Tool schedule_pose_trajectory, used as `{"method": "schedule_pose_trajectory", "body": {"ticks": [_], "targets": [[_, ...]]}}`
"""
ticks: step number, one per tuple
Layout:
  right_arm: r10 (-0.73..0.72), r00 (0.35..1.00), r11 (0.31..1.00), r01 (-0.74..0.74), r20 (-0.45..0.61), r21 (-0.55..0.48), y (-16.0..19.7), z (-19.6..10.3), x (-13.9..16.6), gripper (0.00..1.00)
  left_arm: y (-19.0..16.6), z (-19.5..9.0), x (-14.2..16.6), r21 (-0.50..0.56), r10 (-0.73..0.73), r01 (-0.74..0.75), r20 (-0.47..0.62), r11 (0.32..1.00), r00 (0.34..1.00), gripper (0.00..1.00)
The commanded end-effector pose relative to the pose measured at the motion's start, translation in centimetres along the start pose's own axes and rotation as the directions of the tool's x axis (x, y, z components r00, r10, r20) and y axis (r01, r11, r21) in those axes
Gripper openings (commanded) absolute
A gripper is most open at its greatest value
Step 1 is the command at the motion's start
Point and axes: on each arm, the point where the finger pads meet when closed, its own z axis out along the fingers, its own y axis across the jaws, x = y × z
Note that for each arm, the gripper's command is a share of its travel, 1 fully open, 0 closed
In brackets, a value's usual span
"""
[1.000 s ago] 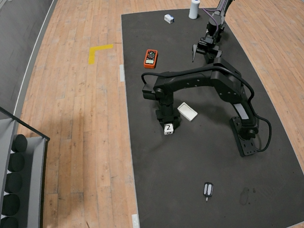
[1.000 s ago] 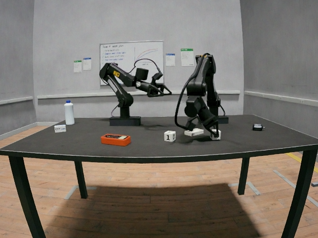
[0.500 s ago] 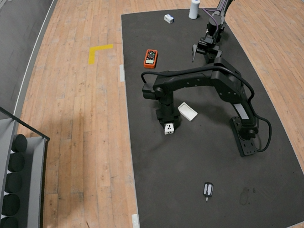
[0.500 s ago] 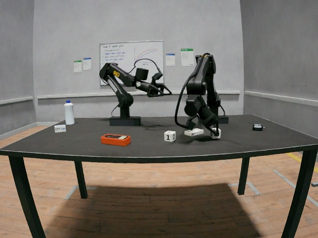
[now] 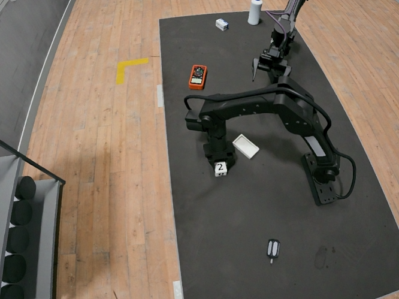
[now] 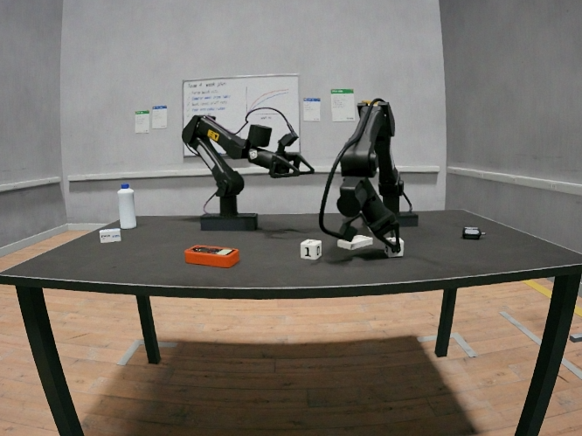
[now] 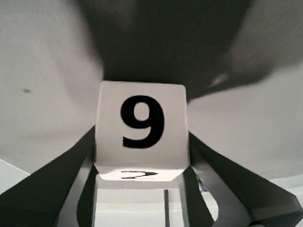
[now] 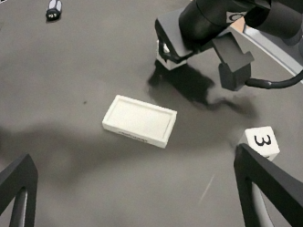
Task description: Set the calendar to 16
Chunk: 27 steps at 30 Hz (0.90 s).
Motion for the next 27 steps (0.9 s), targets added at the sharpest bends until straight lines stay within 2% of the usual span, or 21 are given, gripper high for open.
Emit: {"method": "schedule_pose_trajectory", "body": {"ticks": [1,25,26,27], "targets": [[-0.004,1.0,1.0,0.004,0.015,0.005,-0.2,0.1,-0.5,1.0,1.2,-1.8,-0.1,-0.057,-0.02,0.022,0.032,0.998,0.999,0.35],[-0.004,1.0,1.0,0.004,0.015,0.005,-0.2,0.1,-0.5,1.0,0.4,-0.5,-0.1,-0.039,-0.014,0.015,0.028,0.999,1.0,0.35],[-0.004,1.0,1.0,0.004,0.015,0.005,-0.2,0.1,-0.5,1.0,0.4,-0.5,-0.1,-0.039,-0.014,0.015,0.028,0.999,1.0,0.47],[-0.004,1.0,1.0,0.004,0.015,0.005,-0.2,0.1,-0.5,1.0,0.5,-0.5,-0.1,-0.037,-0.015,0.016,0.021,0.999,1.0,0.52]]}}
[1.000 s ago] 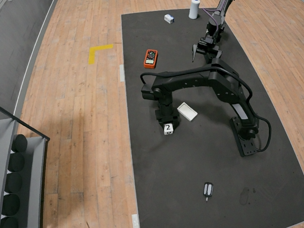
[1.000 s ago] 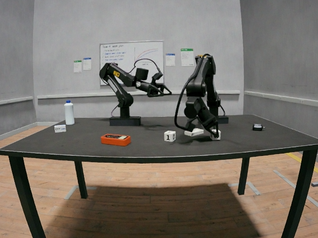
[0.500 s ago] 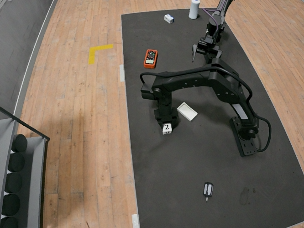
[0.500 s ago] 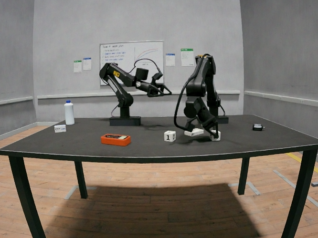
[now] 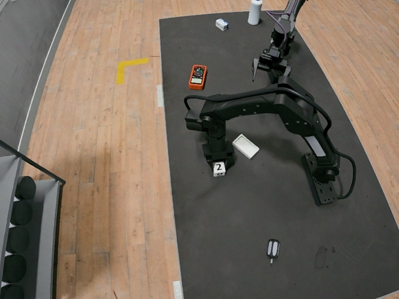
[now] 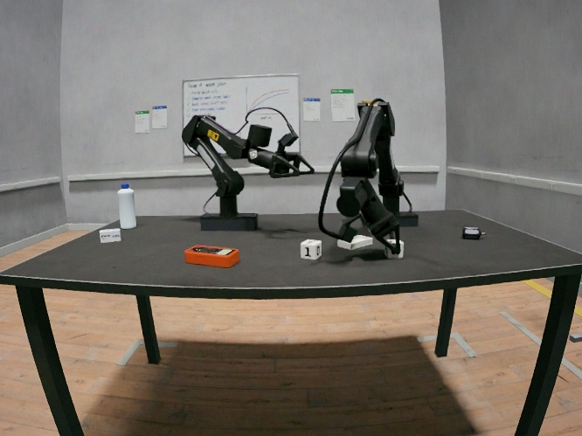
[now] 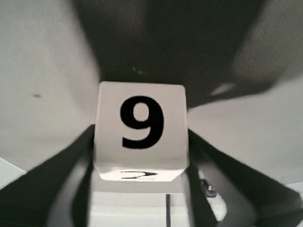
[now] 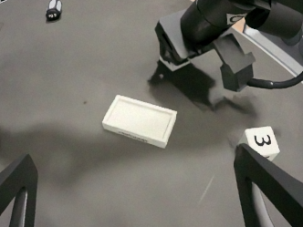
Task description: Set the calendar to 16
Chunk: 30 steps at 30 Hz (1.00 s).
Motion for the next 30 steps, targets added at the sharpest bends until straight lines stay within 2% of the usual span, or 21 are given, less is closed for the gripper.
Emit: {"method": "schedule_pose_trajectory", "body": {"ticks": [1,12,18,21,25,30], "targets": [[-0.004,1.0,1.0,0.004,0.015,0.005,-0.2,0.1,-0.5,1.0,-0.2,-1.0,0.0,-0.019,-0.003,0.003,0.021,1.0,1.0,0.63],[-0.004,1.0,1.0,0.004,0.015,0.005,-0.2,0.1,-0.5,1.0,0.1,-2.9,-0.1,-0.046,-0.019,0.021,0.041,0.999,0.999,0.64],[-0.004,1.0,1.0,0.004,0.015,0.005,-0.2,0.1,-0.5,1.0,0.0,-3.0,-0.6,-0.019,-0.002,0.003,0.02,1.0,1.0,0.64],[-0.004,1.0,1.0,0.004,0.015,0.005,-0.2,0.1,-0.5,1.0,0.0,-3.1,-0.7,-0.012,0.001,-0.001,0.017,1.0,1.0,0.98],[-0.004,1.0,1.0,0.004,0.015,0.005,-0.2,0.1,-0.5,1.0,-0.1,-3.9,-0.9,-0.003,0.005,-0.005,0.016,1.0,1.0,1.0],[-0.004,1.0,1.0,0.004,0.015,0.005,-0.2,0.1,-0.5,1.0,0.1,-7.3,-0.4,-0.015,-0.002,0.003,0.02,1.0,1.0,1.0]]}}
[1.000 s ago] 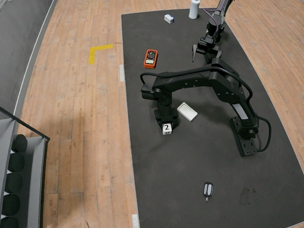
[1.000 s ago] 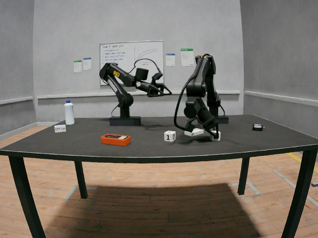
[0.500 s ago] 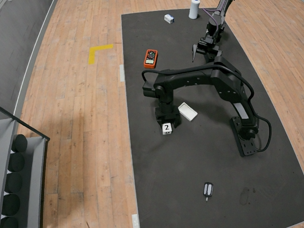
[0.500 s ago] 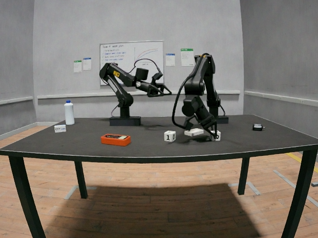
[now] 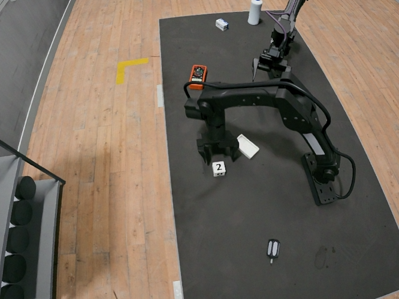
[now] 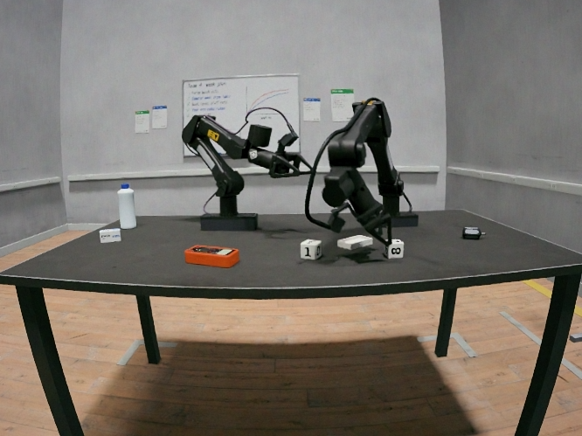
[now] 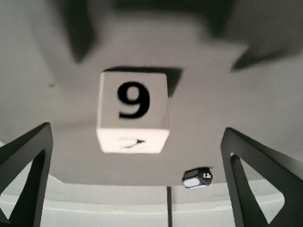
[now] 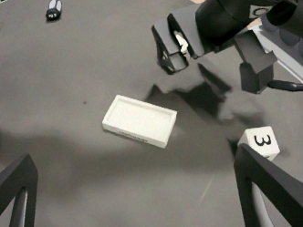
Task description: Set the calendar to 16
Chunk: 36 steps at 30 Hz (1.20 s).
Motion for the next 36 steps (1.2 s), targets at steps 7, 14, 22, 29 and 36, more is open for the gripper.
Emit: {"method": "schedule_pose_trajectory", "body": {"ticks": [7,14,22,29,36], "targets": [[-0.004,1.0,1.0,0.004,0.015,0.005,-0.2,0.1,-0.5,1.0,0.4,-3.1,1.3,-0.018,-0.068,0.069,0.03,0.997,0.997,0.77],[-0.004,1.0,1.0,0.004,0.015,0.005,-0.2,0.1,-0.5,1.0,0.9,-2.7,0.7,0.018,-0.33,0.33,0.129,0.944,0.935,0.64],[-0.004,1.0,1.0,0.004,0.015,0.005,-0.2,0.1,-0.5,1.0,1.2,-2.3,1.4,0.132,-0.629,0.616,0.205,0.777,0.75,0.64],[-0.004,1.0,1.0,0.004,0.015,0.005,-0.2,0.1,-0.5,1.0,1.4,-2.1,1.8,0.22,-0.776,0.745,0.222,0.63,0.591,0.64],[-0.004,1.0,1.0,0.004,0.015,0.005,-0.2,0.1,-0.5,1.0,1.6,-1.8,2.3,0.366,-0.931,0.857,0.193,0.362,0.31,0.64]]}}
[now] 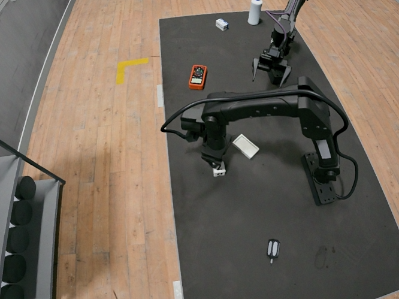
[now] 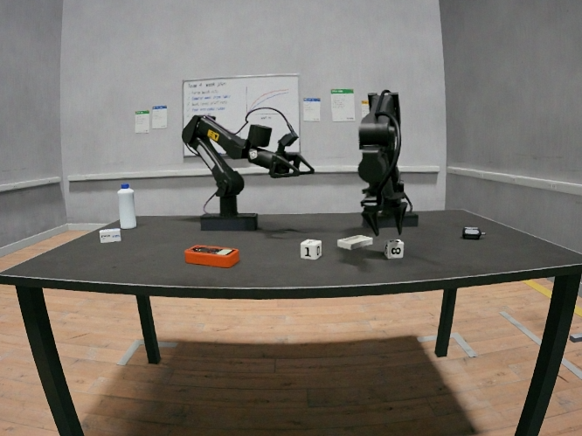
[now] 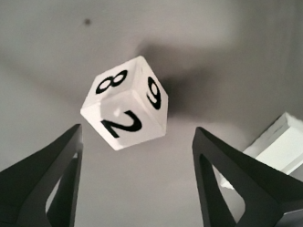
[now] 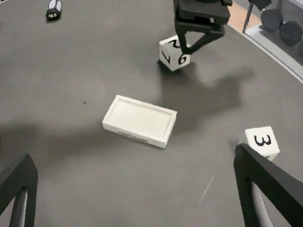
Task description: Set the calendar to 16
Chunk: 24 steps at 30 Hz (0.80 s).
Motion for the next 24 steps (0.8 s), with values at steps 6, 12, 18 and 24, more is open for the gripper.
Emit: {"method": "schedule_pose_trajectory", "body": {"ticks": [6,12,18,24], "targets": [[-0.004,1.0,1.0,0.004,0.015,0.005,-0.2,0.1,-0.5,1.0,0.9,-1.1,-0.5,0.151,-0.424,0.407,0.112,0.901,0.899,0.64],[-0.004,1.0,1.0,0.004,0.015,0.005,-0.2,0.1,-0.5,1.0,1.1,-0.4,0.3,0.212,-0.544,0.52,0.07,0.827,0.836,0.64],[-0.004,1.0,1.0,0.004,0.015,0.005,-0.2,0.1,-0.5,1.0,1.5,0.2,1.4,0.2,-0.554,0.536,0.041,0.82,0.832,0.64],[-0.004,1.0,1.0,0.004,0.015,0.005,-0.2,0.1,-0.5,1.0,1.4,0.1,1.3,0.2,-0.551,0.533,0.044,0.822,0.833,0.64]]}}
